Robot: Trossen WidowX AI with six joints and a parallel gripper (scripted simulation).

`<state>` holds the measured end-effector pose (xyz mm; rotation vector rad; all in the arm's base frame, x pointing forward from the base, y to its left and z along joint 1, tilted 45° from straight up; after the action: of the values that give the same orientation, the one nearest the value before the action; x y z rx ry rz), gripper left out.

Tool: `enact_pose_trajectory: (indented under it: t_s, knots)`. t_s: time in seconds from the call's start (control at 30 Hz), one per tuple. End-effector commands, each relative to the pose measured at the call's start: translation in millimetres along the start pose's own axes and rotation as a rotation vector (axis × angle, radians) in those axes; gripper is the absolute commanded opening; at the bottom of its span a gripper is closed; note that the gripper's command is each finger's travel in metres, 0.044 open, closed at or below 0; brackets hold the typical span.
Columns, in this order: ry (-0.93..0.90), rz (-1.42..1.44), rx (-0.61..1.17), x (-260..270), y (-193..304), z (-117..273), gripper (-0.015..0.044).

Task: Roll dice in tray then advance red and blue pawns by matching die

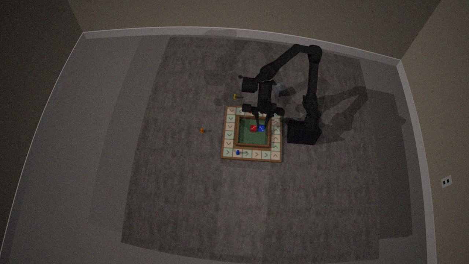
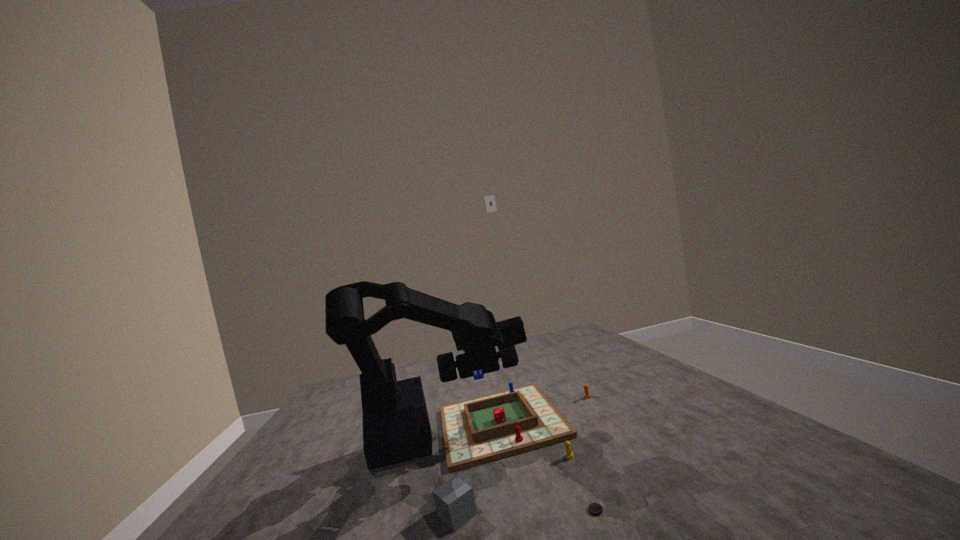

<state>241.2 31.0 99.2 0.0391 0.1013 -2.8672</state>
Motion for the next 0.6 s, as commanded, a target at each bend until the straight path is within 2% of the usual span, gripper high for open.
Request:
enact_pose_trajectory:
  t_s: [0.0, 0.57]
  knots:
    - [0.002, -0.004, -0.005, 5.2, -1.4, -0.9, 0.0000]
    - [0.003, 0.000, 0.000, 4.1, -0.9, -0.1, 0.0000]
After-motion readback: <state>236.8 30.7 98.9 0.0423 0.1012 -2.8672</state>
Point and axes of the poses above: the point midway between the two fingers, 35 mm back from their tips, its own z axis back along the fingers, its own x axis across the jaws, y = z × x, the point moved 8 cm from there along z, back along the fingers, and after that the axes turned 13 degrees about z, right-handed, at the moved point
